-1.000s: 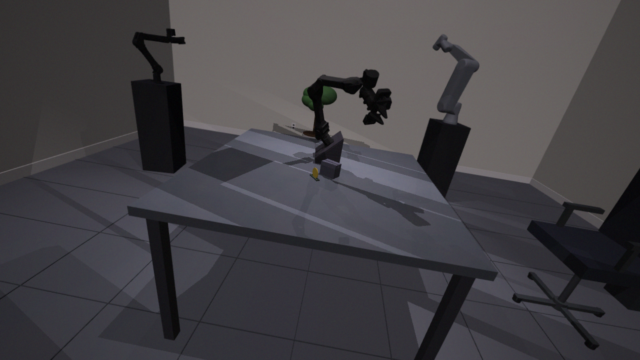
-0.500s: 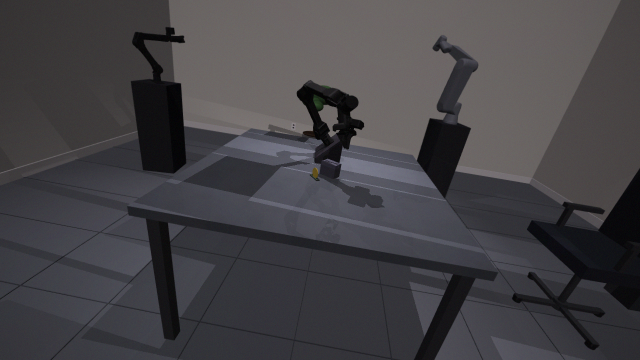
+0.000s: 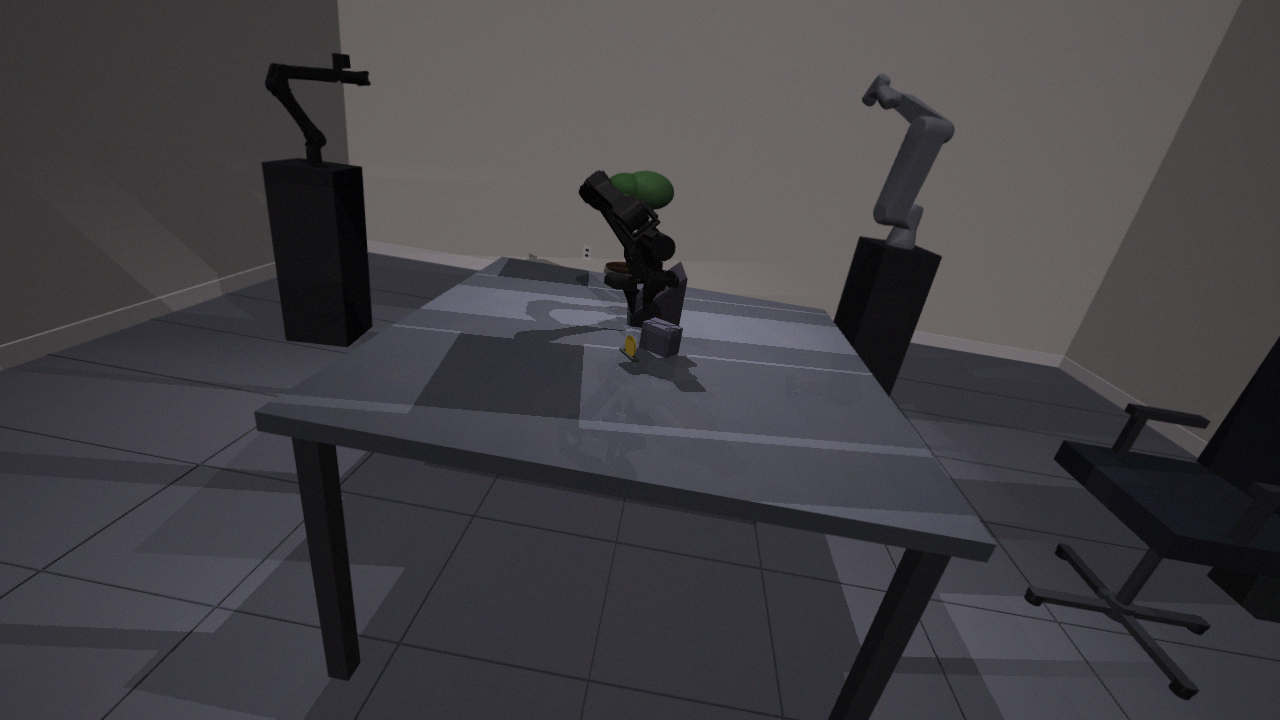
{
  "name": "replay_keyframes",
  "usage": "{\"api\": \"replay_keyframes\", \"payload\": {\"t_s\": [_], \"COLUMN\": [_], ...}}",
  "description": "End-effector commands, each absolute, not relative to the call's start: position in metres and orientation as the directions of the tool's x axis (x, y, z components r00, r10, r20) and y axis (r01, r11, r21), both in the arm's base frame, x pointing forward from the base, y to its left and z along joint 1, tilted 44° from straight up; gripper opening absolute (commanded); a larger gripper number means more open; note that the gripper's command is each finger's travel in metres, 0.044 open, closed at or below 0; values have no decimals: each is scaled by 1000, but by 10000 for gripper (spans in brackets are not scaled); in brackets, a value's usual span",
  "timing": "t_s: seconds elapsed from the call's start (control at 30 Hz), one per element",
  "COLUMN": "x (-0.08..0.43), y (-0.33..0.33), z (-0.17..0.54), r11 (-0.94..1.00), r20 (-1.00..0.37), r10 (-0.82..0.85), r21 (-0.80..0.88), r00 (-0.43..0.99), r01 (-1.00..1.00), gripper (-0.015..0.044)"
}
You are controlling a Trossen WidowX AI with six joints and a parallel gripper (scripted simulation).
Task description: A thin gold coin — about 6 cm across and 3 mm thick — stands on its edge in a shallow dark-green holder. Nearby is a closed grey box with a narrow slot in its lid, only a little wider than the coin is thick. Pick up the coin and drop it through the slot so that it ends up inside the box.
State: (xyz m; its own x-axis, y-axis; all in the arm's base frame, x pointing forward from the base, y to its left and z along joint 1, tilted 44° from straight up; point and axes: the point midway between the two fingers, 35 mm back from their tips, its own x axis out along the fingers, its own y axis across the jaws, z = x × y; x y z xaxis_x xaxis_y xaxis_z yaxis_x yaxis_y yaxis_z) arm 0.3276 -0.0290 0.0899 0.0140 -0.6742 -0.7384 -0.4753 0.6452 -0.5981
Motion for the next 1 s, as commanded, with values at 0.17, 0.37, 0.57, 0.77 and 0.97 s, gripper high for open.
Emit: {"api": "replay_keyframes", "payload": {"t_s": [0.17, 0.37, 0.57, 0.77, 0.97], "x": [317, 316, 317, 318, 318], "y": [-41, -58, -70, -73, -80], "z": [84, 67, 57, 53, 46], "r11": [660, 659, 658, 659, 659], "r20": [-728, -727, -727, -727, -727], "r10": [-685, -687, -687, -687, -686], "r21": [-613, -614, -615, -614, -614], "r00": [-13, -13, -13, -13, -13], "r01": [-435, -435, -435, -435, -435], "gripper": [161, 161, 161, 161, 161]}}
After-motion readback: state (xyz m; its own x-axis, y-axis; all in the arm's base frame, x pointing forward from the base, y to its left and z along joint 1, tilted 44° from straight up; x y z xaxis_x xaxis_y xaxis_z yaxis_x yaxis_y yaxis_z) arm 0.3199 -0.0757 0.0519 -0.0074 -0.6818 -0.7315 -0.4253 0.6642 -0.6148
